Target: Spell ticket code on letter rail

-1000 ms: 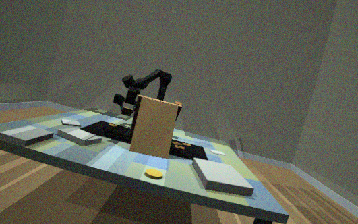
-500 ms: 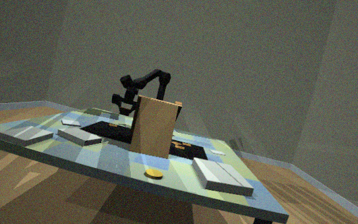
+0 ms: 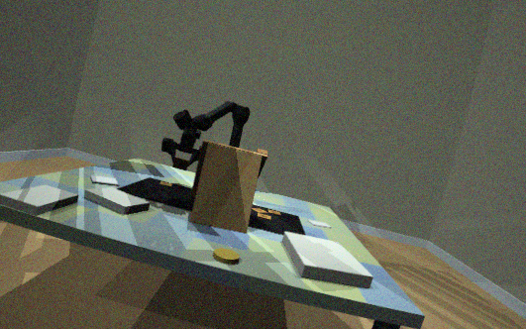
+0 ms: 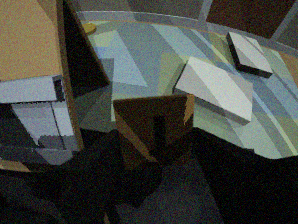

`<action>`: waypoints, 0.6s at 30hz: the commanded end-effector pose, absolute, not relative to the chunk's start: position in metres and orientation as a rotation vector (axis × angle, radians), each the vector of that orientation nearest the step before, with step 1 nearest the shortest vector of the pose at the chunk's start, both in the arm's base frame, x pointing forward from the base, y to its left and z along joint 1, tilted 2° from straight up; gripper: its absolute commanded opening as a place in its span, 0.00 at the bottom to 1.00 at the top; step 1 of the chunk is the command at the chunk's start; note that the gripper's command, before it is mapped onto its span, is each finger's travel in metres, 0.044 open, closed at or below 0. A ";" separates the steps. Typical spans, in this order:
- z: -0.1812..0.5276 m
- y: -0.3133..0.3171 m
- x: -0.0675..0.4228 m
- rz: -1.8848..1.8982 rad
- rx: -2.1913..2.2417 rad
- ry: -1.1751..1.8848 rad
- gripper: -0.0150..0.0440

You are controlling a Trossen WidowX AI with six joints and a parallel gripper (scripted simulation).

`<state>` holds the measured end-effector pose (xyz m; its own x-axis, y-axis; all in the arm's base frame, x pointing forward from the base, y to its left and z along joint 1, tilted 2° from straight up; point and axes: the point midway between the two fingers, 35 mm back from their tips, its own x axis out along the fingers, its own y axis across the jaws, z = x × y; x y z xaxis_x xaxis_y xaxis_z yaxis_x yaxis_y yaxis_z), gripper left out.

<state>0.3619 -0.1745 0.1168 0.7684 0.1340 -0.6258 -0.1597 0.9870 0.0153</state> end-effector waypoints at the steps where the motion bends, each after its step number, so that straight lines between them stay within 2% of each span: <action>1: 0.118 -0.177 0.363 0.165 -0.045 0.671 0.25; 18: 0.118 -0.187 0.365 0.165 -0.046 0.671 0.25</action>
<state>0.3634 -0.1856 0.1162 0.7684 0.1334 -0.6259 -0.1596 0.9871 0.0145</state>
